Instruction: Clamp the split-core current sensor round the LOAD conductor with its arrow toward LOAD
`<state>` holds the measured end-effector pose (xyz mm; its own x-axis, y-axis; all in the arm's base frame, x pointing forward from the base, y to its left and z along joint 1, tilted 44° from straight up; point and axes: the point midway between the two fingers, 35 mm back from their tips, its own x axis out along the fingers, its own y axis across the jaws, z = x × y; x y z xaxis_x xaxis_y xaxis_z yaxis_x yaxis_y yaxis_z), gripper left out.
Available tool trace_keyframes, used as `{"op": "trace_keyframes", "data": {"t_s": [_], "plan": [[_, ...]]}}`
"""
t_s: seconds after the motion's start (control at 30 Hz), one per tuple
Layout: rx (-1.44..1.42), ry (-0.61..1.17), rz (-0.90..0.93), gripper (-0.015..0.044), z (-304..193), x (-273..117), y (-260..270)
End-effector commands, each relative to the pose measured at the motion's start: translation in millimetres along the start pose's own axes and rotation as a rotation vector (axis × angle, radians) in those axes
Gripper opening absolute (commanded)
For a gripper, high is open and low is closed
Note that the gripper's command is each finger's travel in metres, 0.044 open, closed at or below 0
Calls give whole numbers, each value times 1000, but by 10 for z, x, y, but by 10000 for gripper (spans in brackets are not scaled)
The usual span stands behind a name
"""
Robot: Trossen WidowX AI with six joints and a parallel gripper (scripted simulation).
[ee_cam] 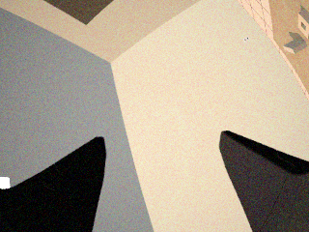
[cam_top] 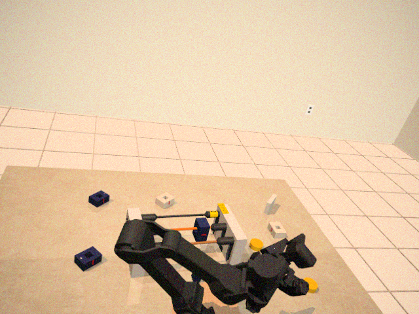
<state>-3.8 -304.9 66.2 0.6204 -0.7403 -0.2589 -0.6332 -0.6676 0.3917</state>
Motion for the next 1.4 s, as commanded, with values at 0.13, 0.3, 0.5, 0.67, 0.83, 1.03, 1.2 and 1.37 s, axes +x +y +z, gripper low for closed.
{"op": "trace_keyframes", "data": {"t_s": [0.13, 0.3, 0.5, 0.67, 0.83, 1.03, 1.2, 1.37], "plan": [[-280, 20, -73, 430, -299, 298, -136], [-677, 92, -151, 440, -795, 651, -432], [-1138, 235, -189, 440, -1464, 900, -925], [-1495, 392, -167, 440, -2040, 919, -1416], [-1809, 575, -95, 440, -2579, 746, -1935], [-2135, 795, 79, 440, -3162, 319, -2486], [-2355, 949, 298, 440, -3580, -176, -2818], [-2519, 1074, 566, 440, -3910, -764, -3022]]}}
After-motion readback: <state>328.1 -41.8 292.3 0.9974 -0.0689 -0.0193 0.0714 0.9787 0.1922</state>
